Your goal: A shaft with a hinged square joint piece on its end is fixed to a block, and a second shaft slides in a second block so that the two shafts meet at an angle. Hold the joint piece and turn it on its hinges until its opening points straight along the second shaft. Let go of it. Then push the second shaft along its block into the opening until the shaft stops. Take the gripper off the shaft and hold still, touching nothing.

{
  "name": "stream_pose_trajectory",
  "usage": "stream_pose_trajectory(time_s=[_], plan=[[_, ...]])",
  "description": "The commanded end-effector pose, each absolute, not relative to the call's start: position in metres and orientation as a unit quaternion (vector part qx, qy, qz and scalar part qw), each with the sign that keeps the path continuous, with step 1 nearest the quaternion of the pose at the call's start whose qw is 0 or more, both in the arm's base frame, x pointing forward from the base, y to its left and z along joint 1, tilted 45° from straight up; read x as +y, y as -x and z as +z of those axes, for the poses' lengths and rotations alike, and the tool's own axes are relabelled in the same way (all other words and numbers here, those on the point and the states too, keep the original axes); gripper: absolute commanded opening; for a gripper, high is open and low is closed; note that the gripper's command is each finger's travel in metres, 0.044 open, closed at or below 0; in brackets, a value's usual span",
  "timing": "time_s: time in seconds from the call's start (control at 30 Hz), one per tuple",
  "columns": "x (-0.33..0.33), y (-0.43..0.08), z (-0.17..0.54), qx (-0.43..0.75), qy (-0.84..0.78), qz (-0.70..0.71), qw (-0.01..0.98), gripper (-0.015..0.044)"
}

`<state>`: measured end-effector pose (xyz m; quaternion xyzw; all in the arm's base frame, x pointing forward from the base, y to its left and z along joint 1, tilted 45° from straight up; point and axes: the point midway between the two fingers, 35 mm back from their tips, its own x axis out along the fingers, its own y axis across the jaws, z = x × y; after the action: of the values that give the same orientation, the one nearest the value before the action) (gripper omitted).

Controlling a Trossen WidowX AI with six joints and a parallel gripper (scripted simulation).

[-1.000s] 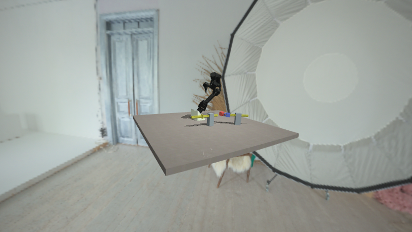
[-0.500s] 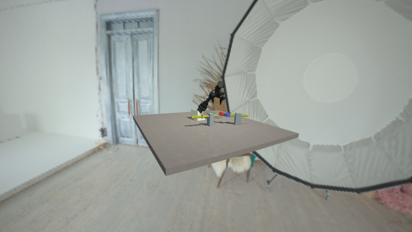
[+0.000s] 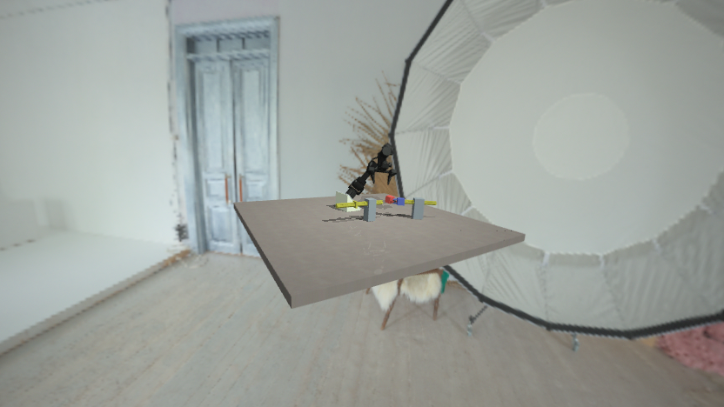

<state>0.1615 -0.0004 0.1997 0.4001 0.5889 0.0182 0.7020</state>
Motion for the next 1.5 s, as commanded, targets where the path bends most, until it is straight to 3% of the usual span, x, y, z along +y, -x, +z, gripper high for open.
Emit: stream_pose_trajectory(time_s=[0.0,1.47], plan=[[0.005,-0.162,0.197,0.605,-0.451,-0.026,0.656,0.044],[0.026,-0.17,0.17,0.551,-0.705,-0.406,0.184,0.044]])
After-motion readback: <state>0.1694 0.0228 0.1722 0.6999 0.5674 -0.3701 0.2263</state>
